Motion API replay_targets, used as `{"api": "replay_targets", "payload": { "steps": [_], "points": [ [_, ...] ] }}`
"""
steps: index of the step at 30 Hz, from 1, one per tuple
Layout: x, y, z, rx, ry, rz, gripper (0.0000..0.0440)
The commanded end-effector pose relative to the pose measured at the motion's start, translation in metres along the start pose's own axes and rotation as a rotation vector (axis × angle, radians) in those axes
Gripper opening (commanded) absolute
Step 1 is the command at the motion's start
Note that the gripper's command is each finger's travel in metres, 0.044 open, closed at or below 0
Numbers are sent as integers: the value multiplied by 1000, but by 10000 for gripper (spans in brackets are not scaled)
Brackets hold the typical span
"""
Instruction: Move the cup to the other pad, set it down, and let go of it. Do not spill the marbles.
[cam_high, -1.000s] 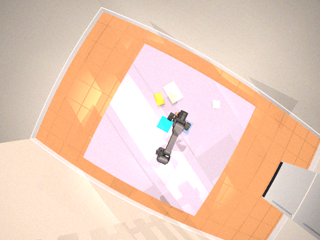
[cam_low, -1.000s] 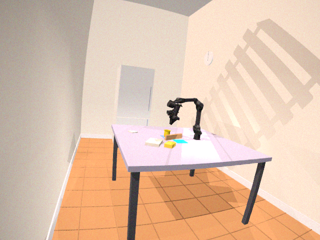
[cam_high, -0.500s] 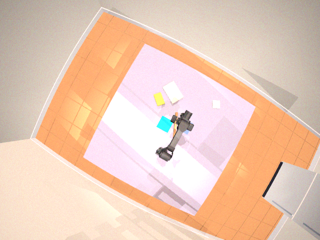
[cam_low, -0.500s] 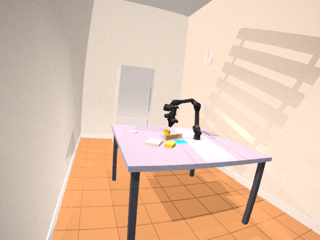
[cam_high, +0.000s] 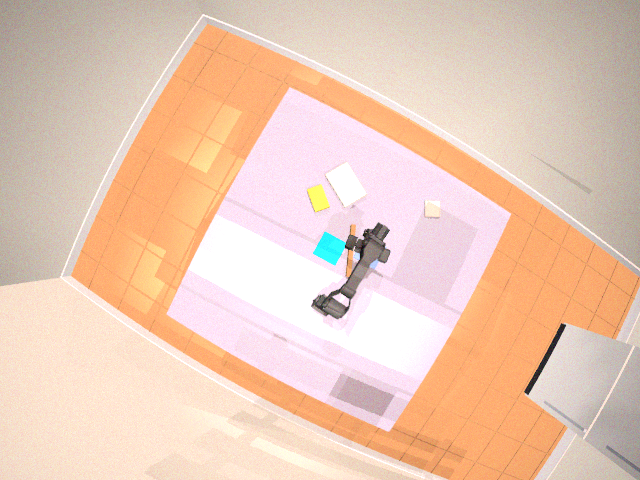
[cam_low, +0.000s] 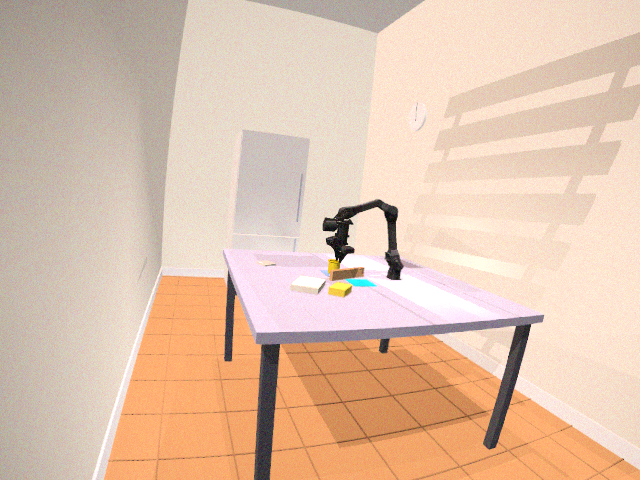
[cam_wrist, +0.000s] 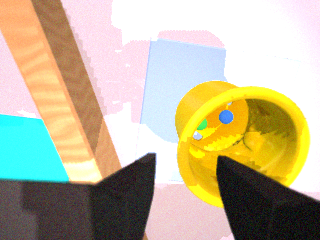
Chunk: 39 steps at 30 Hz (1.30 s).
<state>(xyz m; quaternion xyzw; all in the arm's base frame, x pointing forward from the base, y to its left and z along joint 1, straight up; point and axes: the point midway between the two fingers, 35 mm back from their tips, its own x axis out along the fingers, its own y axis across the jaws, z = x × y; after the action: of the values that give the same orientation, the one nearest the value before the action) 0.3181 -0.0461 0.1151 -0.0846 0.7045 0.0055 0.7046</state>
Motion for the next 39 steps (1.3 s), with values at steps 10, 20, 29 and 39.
{"api": "replay_targets", "payload": {
  "steps": [10, 20, 29, 39],
  "points": [
    [53, 0, -8, -109, 66, 26, 165],
    [58, -1, -13, -231, 81, 37, 1],
    [37, 2, -14, -294, 71, 51, 14],
    [6, 15, -11, -331, 41, 62, 15]
  ]
}}
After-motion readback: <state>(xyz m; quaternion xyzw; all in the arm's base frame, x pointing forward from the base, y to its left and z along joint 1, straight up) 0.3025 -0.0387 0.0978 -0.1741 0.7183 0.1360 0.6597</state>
